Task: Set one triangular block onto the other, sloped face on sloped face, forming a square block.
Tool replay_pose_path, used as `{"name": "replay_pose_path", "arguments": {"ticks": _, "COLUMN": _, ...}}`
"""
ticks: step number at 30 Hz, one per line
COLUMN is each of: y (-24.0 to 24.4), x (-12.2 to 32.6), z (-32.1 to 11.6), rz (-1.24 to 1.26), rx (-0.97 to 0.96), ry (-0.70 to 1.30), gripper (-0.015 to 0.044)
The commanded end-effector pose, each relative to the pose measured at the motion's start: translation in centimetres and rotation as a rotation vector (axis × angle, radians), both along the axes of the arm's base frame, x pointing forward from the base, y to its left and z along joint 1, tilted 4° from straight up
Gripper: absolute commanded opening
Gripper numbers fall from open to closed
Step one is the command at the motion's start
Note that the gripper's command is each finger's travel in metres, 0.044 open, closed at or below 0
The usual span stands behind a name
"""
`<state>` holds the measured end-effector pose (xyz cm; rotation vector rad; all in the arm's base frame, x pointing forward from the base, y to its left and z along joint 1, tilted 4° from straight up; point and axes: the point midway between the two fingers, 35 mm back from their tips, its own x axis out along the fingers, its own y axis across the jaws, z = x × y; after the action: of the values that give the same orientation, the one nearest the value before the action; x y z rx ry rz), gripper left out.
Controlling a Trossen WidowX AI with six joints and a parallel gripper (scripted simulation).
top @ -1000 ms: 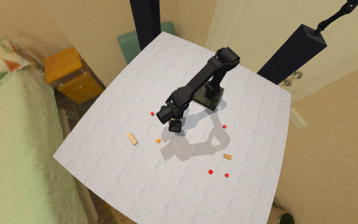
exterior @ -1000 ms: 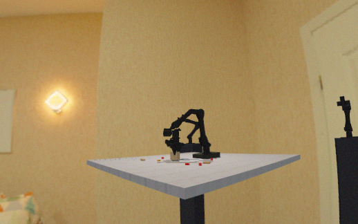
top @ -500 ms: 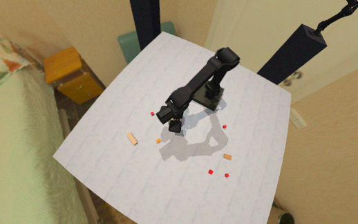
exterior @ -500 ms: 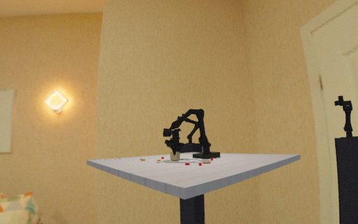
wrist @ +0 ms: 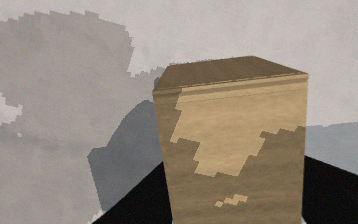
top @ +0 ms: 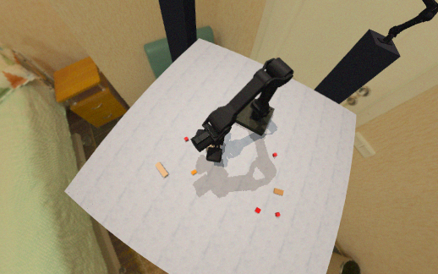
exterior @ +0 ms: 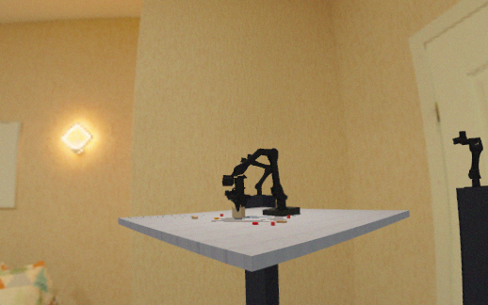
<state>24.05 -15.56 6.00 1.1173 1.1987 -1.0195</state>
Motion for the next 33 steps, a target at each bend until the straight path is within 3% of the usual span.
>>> {"name": "replay_pose_path", "arguments": {"ticks": 1, "y": 0.0, "x": 0.0, "z": 0.0, "rz": -0.001, "rx": 0.000, "ry": 0.000, "gripper": 0.0315}}
{"name": "replay_pose_path", "arguments": {"ticks": 6, "y": 0.0, "x": 0.0, "z": 0.0, "rz": -0.001, "rx": 0.000, "ry": 0.000, "gripper": 0.0440}}
{"name": "replay_pose_path", "arguments": {"ticks": 13, "y": 0.0, "x": 0.0, "z": 0.3, "rz": -0.001, "rx": 0.000, "ry": 0.000, "gripper": 0.0440}}
{"name": "replay_pose_path", "arguments": {"ticks": 22, "y": 0.0, "x": -1.0, "z": 10.8, "rz": 0.000, "rx": -0.001, "ry": 0.000, "gripper": 0.0440}}
{"name": "replay_pose_path", "arguments": {"ticks": 33, "y": -0.2, "x": -0.7, "z": 10.7, "rz": -0.003, "rx": -0.013, "ry": -0.015, "gripper": 0.0440}}
